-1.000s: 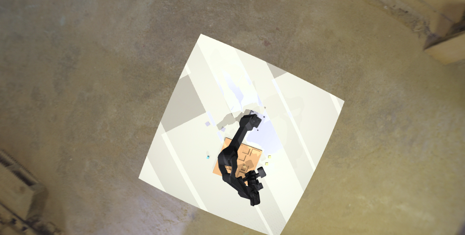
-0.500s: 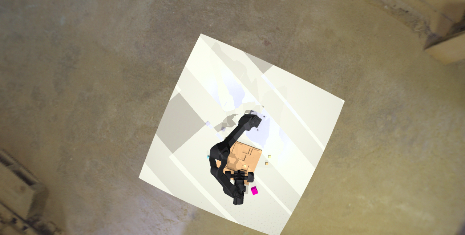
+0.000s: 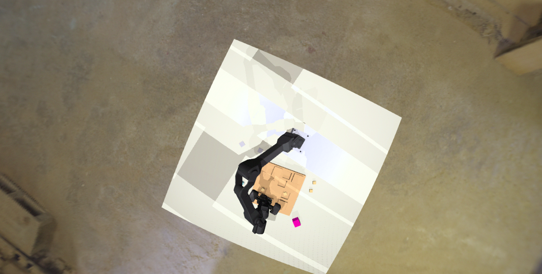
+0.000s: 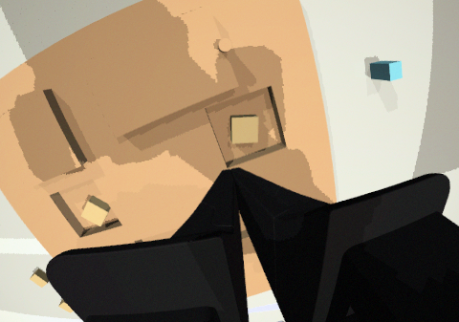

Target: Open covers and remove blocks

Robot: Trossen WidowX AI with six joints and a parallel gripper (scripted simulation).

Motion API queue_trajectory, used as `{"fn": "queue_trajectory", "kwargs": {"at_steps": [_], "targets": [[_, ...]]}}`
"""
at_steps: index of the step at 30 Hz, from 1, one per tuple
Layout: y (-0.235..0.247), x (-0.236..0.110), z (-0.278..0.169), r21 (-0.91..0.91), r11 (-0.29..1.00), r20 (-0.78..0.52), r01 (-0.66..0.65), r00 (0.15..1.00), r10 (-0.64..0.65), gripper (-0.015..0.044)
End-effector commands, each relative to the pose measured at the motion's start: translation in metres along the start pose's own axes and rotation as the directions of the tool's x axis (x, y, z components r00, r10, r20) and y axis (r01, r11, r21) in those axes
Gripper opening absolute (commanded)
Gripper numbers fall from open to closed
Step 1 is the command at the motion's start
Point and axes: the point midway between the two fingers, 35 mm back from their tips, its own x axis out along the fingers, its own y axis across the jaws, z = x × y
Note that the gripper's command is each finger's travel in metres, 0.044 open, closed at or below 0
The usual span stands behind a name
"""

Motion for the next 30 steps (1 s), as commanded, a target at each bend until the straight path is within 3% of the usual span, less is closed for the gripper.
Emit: {"fn": "queue_trajectory", "kwargs": {"at_steps": [1, 8, 19, 30], "targets": [[-0.019, 0.001, 0.005, 0.111, 0.994, 0.000, 0.014, 1.000, -0.014, 0.0000], [-0.020, 0.005, 0.005, 0.117, 0.993, 0.000, 0.015, 1.000, -0.015, 0.0000], [-0.021, 0.050, 0.003, 0.116, 0.993, 0.000, 0.017, 1.000, -0.017, 0.0000], [-0.020, 0.057, 0.003, 0.116, 0.993, 0.000, 0.017, 1.000, -0.017, 0.0000]]}}
